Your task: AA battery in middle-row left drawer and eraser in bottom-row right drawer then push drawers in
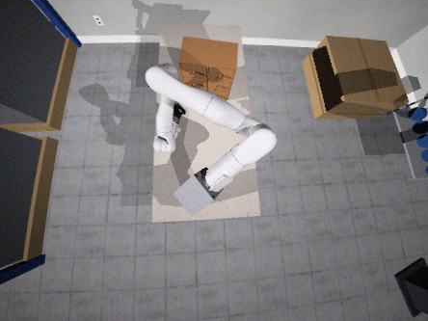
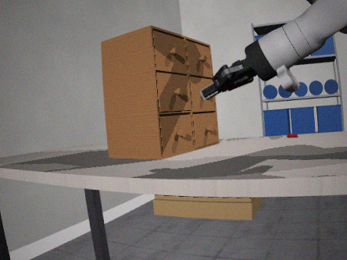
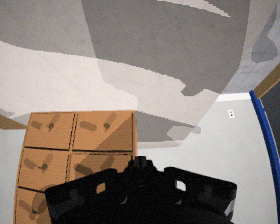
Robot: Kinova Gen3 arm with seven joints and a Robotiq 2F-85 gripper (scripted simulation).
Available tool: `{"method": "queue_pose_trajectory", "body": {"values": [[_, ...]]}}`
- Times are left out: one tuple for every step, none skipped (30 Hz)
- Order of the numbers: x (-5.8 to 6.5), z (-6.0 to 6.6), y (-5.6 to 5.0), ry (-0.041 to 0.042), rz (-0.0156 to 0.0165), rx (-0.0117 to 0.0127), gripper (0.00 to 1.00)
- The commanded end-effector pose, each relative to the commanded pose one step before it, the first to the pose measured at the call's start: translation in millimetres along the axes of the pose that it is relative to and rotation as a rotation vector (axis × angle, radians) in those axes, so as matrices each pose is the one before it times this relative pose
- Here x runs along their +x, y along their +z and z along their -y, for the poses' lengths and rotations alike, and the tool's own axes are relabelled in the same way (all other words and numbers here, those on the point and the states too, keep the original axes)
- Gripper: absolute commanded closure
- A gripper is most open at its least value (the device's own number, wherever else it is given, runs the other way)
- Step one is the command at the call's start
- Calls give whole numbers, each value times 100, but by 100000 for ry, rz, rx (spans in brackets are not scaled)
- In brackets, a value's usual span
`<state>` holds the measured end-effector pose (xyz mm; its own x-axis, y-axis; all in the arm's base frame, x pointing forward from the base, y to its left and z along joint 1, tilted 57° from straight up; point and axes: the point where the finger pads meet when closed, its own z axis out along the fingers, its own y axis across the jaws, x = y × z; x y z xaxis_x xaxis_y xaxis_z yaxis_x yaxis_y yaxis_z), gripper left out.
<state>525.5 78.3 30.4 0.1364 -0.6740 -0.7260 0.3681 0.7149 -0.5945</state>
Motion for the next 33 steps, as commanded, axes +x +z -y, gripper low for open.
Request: {"method": "queue_pose_trajectory", "body": {"values": [[-384, -63, 56, 553, 10, 47, 100], [-28, -1, -54, 1, -558, -10, 100], [-31, -2, -61, 1, -609, -16, 100], [-33, 1, -59, 0, -652, 4, 100], [-35, 2, -60, -1, -699, 17, 100], [-37, 1, -67, -1, -751, 11, 100], [-39, 0, -74, 0, -805, 2, 100], [-41, -1, -82, 0, -858, -8, 100], [-42, -2, -91, 1, -912, -20, 100], [-44, 0, -90, 0, -958, 1, 100], [-45, 2, -89, -1, -1004, 22, 100], [-47, 1, -99, 0, -1057, 7, 100], [-48, -1, -109, 0, -1110, -11, 100], [-48, -3, -120, 1, -1163, -31, 100], [-49, 3, -109, -1, -1201, 30, 100], [-50, 1, -118, 0, -1252, 13, 100], [0, 0, 0, 0, 0, 0, 100], [0, 0, 0, 0, 0, 0, 100], [-50, -1, -130, 0, -1303, -12, 100], [-50, -3, -139, 0, -1351, -27, 100], [-50, 4, -129, -1, -1391, 34, 100], [-50, 0, -141, 0, -1438, 4, 100], [-49, -3, -154, 0, -1484, -29, 100], [-48, 2, -149, -1, -1527, 19, 100], [-47, 2, -155, 0, -1570, 13, 100], [-46, -3, -168, 0, -1612, -26, 100], [-44, 2, -166, -1, -1655, 12, 100], [-42, 2, -170, 0, -1696, 14, 100], [-41, -4, -183, -1, -1733, -32, 100], [-38, 3, -178, -1, -1779, 25, 100], [-36, 1, -186, 0, -1817, 4, 100], [-34, -5, -198, -1, -1850, -37, 100], [-29, 6, -188, 0, -1886, 41, 100]]}}
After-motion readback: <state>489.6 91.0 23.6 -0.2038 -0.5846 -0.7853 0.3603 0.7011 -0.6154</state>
